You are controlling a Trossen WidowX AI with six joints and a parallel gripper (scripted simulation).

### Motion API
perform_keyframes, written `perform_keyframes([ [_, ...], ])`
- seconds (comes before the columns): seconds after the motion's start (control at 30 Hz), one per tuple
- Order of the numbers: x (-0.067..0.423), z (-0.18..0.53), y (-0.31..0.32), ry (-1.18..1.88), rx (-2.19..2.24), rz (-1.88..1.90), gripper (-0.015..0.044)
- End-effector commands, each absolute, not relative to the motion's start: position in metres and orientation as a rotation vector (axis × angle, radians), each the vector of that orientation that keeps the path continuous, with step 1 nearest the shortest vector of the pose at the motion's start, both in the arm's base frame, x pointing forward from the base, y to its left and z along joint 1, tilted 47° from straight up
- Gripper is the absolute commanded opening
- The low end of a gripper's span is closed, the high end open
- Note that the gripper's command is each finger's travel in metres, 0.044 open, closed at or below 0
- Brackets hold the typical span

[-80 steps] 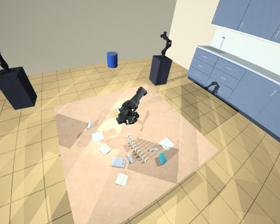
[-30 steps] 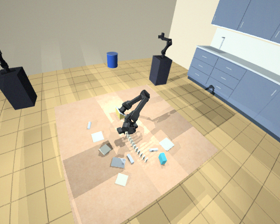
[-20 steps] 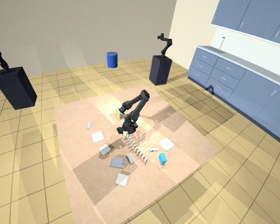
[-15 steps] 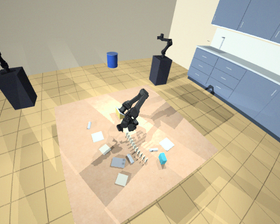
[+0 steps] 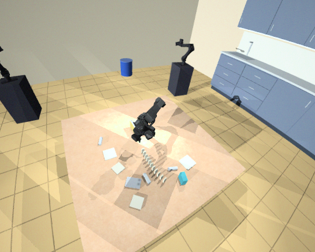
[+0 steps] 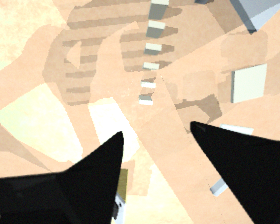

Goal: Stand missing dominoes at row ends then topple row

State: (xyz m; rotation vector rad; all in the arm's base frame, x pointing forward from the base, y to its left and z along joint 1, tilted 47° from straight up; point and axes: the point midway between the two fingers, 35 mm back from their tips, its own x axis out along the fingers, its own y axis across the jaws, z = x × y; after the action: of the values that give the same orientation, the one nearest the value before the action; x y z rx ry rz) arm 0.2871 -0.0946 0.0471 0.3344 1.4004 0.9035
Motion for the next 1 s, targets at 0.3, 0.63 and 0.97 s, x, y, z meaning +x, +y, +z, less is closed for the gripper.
perform_keyframes([
  [0.3, 0.249, 0.011, -0.061, 0.617, -0.604, 1.584, 0.0000],
  [0.63, 0.246, 0.010, -0.060, 0.568, -0.651, 1.609, 0.0000],
  [0.97, 0.246, 0.010, -0.060, 0.568, -0.651, 1.609, 0.0000],
])
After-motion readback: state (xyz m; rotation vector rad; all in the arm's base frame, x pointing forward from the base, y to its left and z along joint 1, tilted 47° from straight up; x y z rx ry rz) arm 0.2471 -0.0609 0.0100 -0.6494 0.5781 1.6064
